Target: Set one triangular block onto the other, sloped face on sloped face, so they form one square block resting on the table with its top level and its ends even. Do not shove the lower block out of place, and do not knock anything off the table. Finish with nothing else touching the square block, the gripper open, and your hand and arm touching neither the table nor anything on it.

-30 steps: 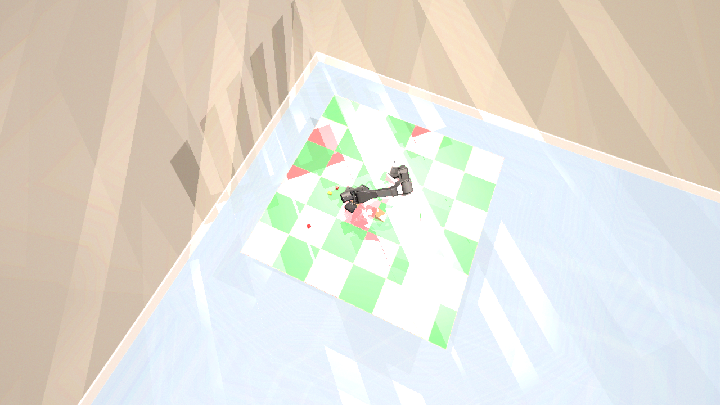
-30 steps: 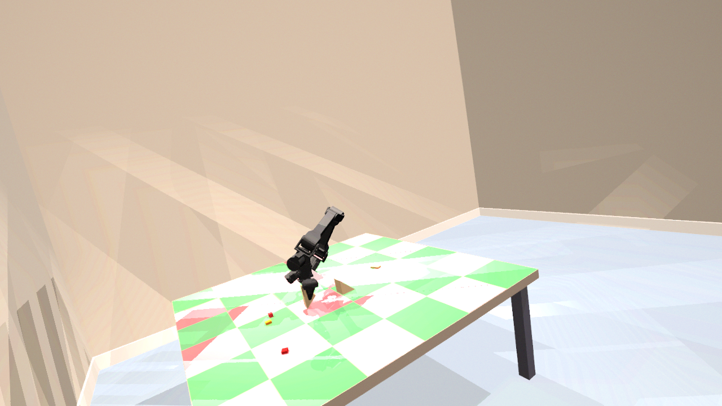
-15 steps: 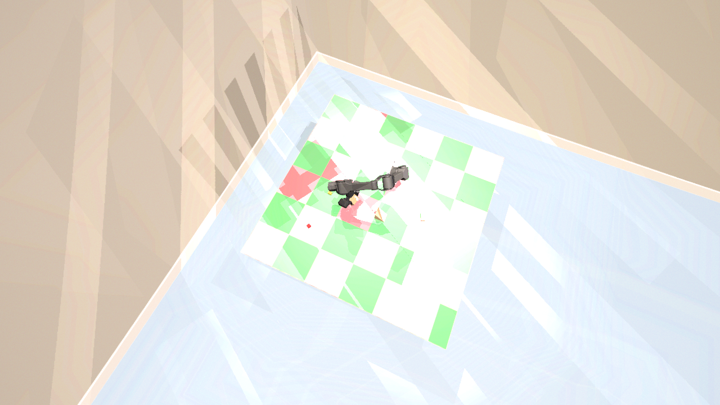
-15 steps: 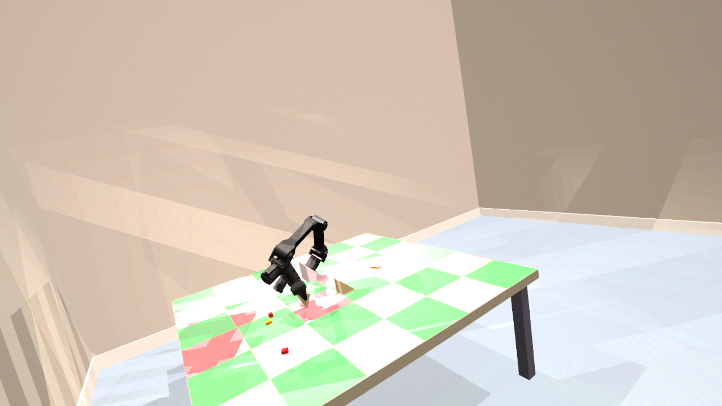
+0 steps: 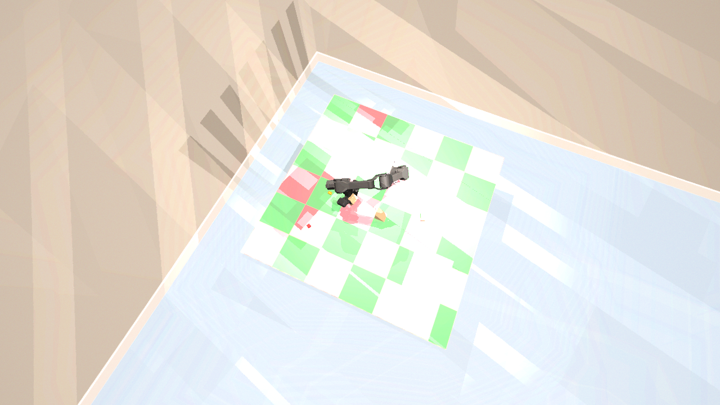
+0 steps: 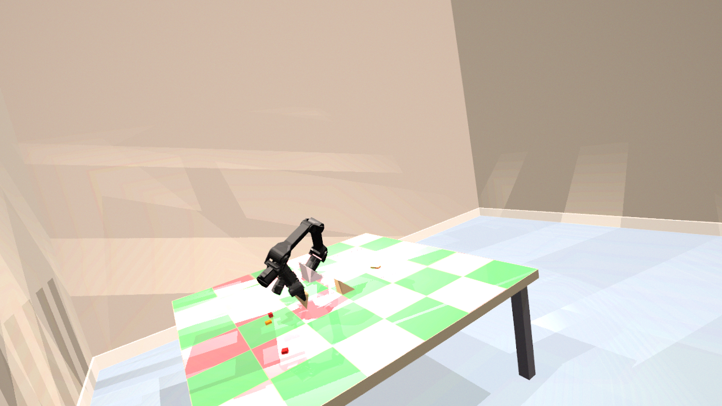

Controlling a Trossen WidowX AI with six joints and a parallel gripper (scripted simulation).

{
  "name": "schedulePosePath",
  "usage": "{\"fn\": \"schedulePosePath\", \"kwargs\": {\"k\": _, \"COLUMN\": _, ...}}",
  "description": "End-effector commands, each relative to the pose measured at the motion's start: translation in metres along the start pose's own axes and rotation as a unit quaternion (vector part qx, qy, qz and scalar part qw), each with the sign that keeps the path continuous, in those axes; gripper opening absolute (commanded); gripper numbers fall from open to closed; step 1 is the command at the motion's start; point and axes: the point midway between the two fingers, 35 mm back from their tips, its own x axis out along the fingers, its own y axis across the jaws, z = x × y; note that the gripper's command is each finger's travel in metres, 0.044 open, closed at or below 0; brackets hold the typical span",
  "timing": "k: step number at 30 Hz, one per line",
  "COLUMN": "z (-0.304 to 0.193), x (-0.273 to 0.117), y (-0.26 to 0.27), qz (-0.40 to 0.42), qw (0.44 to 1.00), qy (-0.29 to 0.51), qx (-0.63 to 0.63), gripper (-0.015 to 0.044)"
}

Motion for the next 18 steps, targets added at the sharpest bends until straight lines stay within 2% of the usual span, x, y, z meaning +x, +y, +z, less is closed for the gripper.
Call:
{"fn": "schedulePosePath", "kwargs": {"k": 1, "z": 0.000, "x": -0.001, "y": 0.000, "qz": -0.001, "qw": 1.000, "qy": -0.002, "qx": 0.000, "gripper": 0.0341}}
{"fn": "schedulePosePath", "kwargs": {"k": 5, "z": 0.000, "x": -0.001, "y": 0.000, "qz": -0.001, "qw": 1.000, "qy": -0.002, "qx": 0.000, "gripper": 0.0440}}
{"fn": "schedulePosePath", "kwargs": {"k": 15, "z": 0.000, "x": -0.001, "y": 0.000, "qz": -0.001, "qw": 1.000, "qy": -0.002, "qx": 0.000, "gripper": 0.0440}}
{"fn": "schedulePosePath", "kwargs": {"k": 18, "z": -0.010, "x": -0.024, "y": 0.001, "qz": 0.017, "qw": 1.000, "qy": -0.019, "qx": 0.005, "gripper": 0.0440}}
